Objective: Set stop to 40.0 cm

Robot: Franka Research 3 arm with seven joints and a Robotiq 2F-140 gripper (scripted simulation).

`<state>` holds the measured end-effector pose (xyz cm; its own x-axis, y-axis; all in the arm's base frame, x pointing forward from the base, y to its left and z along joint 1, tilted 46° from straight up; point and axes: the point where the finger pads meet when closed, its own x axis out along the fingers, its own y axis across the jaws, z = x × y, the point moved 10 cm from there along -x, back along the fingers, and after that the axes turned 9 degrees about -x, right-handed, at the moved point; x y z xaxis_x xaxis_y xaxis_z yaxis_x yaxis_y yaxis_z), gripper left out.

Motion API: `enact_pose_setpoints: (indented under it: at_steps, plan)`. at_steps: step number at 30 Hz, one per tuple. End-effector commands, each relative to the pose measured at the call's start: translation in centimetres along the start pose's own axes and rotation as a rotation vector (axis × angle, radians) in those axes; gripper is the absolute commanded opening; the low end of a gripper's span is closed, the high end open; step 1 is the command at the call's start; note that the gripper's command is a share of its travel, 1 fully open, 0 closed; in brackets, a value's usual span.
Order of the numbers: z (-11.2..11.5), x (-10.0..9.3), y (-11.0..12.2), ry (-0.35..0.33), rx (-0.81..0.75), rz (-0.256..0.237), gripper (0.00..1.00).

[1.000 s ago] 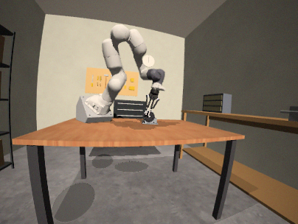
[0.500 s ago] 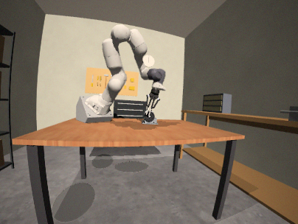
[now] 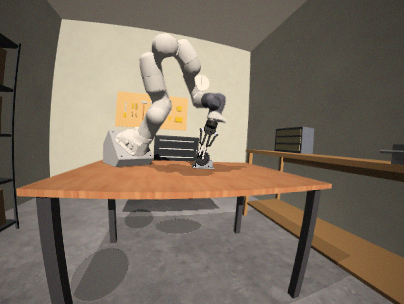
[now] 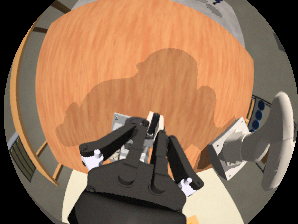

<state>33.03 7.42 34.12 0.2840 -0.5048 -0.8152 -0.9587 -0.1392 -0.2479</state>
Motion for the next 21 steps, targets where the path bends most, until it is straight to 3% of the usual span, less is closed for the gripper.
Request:
enact_pose_setpoints:
  at_steps: [1, 21]
  plan:
    - [-0.1, -0.2, -0.5, -0.002, -0.002, -0.008, 0.04]
    - [-0.4, -0.1, -2.5, -0.002, -0.002, -0.008, 0.04]
